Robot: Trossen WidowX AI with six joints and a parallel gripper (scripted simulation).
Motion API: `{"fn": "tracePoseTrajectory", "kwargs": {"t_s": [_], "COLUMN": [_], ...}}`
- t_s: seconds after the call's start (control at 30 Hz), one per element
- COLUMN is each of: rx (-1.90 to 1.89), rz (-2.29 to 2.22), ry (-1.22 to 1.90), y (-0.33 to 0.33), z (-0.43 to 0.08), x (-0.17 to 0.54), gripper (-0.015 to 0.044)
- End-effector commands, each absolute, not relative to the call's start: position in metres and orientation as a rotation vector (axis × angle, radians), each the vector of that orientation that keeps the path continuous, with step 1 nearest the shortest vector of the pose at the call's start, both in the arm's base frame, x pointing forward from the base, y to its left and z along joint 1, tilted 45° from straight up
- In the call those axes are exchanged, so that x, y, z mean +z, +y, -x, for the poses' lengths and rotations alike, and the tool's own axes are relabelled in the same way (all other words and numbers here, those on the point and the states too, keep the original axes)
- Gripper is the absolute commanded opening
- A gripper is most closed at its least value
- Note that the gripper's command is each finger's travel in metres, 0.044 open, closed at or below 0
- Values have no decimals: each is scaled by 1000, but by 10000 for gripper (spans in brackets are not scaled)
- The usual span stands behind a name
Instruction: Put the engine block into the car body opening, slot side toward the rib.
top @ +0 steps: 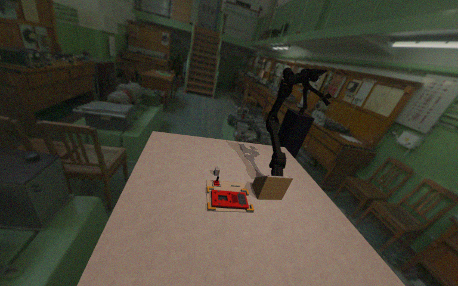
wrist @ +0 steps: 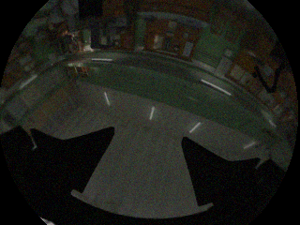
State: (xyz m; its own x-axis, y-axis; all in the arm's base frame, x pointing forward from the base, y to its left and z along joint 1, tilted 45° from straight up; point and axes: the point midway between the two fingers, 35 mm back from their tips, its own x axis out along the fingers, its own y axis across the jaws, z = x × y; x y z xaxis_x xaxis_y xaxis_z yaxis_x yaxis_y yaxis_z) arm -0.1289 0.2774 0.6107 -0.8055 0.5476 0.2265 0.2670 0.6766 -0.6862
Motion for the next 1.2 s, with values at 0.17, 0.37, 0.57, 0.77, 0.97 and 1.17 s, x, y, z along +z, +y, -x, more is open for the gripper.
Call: {"fn": "tracePoseTrajectory", "kwargs": {"t_s": [0.17,0.37,0.57,0.77,0.97,1.17], "rx": [1127,1237,1310,1322,1336,1356], "rz": [796,892,976,1032,1073,1124], "ry": [-2221,-2025,-1830,-1695,-1567,-1383], "y": [317,341,360,367,373,384], "z": [93,64,32,3,-22,-56], "x": [589,573,556,544,532,513], "gripper": [440,440,440,440,440,440]}}
